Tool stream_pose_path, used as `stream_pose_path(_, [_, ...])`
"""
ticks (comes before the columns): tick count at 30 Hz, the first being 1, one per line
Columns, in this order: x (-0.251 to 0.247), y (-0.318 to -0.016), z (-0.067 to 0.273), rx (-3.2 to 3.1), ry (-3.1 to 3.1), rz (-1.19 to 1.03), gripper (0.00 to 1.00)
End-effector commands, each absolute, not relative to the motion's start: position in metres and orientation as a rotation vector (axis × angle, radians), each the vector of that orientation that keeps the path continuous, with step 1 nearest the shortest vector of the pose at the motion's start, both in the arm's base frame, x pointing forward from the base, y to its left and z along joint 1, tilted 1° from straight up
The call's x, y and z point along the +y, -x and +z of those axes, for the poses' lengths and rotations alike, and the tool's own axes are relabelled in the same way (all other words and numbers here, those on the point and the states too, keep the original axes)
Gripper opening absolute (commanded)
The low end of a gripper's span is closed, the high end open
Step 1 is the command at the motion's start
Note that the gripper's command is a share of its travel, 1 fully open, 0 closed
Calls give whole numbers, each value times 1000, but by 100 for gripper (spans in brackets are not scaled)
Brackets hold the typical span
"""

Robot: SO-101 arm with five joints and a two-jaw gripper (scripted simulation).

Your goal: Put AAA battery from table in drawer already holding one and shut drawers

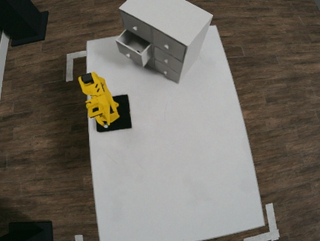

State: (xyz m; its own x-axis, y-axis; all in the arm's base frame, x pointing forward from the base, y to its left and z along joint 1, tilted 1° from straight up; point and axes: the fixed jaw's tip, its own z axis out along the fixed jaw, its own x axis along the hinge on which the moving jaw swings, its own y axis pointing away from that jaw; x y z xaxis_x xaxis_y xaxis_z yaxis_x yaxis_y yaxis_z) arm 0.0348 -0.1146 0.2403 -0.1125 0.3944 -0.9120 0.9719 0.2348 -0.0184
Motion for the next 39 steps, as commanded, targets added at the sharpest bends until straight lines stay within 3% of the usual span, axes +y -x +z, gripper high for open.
stream_pose_path(1, [-109,-47,239,1721,-1184,-792,0])
stream_pose_path(22, [-74,-93,239,1904,-703,-486,0])
stream_pose_path(39, [-32,-114,239,1979,-314,-236,0])
